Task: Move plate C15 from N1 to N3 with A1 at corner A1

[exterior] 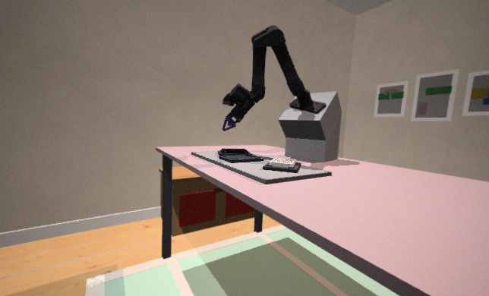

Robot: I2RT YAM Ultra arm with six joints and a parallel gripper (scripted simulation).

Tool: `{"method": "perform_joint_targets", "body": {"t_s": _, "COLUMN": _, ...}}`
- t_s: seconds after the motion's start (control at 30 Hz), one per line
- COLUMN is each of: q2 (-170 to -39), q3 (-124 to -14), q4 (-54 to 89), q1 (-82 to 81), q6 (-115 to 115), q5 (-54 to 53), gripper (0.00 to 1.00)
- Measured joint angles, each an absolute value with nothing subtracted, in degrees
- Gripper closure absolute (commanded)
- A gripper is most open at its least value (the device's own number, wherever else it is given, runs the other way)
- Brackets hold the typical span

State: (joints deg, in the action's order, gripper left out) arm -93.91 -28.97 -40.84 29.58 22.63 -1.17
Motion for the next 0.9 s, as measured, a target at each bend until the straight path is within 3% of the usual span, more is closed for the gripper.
{"method": "perform_joint_targets", "body": {"t_s": 0.9, "q2": -84.44, "q3": -38.09, "q4": -4.82, "q1": 20.29, "q6": 15.38, "q5": -0.86, "gripper": 0.00}}
